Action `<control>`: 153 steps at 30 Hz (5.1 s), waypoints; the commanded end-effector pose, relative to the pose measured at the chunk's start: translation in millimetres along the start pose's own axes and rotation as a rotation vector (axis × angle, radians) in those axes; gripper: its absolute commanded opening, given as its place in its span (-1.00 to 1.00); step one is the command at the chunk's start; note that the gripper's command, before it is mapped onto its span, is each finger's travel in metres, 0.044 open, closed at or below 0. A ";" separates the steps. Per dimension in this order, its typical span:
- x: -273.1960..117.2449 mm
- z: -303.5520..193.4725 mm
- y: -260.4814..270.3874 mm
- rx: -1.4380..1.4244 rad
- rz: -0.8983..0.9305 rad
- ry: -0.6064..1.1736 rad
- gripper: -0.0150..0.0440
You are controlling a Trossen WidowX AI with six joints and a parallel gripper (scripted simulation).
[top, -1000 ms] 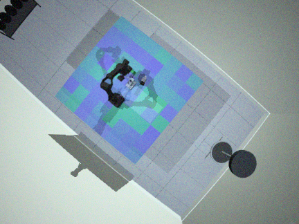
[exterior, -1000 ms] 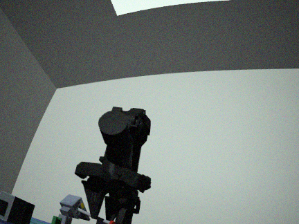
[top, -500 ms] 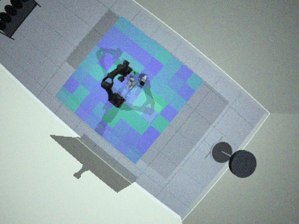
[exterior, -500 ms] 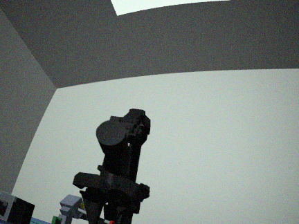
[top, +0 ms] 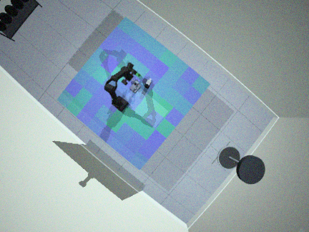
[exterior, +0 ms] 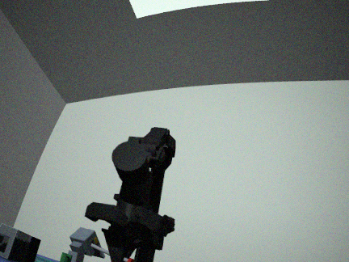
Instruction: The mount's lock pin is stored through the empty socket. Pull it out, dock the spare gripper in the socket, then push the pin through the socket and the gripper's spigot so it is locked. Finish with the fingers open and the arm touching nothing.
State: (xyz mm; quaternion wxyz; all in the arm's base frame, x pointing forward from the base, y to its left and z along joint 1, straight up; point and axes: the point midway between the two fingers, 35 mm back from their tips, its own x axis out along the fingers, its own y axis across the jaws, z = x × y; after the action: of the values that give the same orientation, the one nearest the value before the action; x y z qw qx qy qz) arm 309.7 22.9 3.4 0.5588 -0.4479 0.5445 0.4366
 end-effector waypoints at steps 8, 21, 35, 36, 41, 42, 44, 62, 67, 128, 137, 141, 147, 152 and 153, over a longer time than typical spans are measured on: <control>-1.5 1.8 -0.2 0.006 0.003 -0.039 -0.49; -11.9 12.2 -1.8 0.017 0.004 -0.164 -0.49; -14.4 21.9 -1.6 0.016 -0.002 -0.166 -0.49; -14.6 22.8 -1.9 0.016 -0.002 -0.165 -0.49; -14.8 26.7 -2.1 0.016 -0.003 -0.165 -0.49; -14.8 27.4 -2.1 0.016 -0.004 -0.165 -0.49; -14.7 29.1 -2.0 0.016 -0.004 -0.164 -0.49; -15.0 44.7 -2.3 0.017 -0.002 -0.162 -0.49; -15.1 49.2 -2.4 0.017 -0.002 -0.162 -0.49; -46.8 90.1 -25.5 -0.003 0.006 -0.161 -0.49; -50.3 103.4 -50.5 -0.023 0.005 -0.162 -0.49; -51.2 109.0 -61.0 -0.032 0.004 -0.163 -0.49; -51.8 117.3 -76.1 -0.045 0.004 -0.163 -0.49; -51.6 123.8 -88.0 -0.057 0.003 -0.164 -0.49; -51.5 124.9 -89.9 -0.058 0.003 -0.164 -0.49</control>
State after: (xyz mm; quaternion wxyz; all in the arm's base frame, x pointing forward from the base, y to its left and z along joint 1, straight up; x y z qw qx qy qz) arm 418.7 123.2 58.6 0.5904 -0.4251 0.4856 0.4847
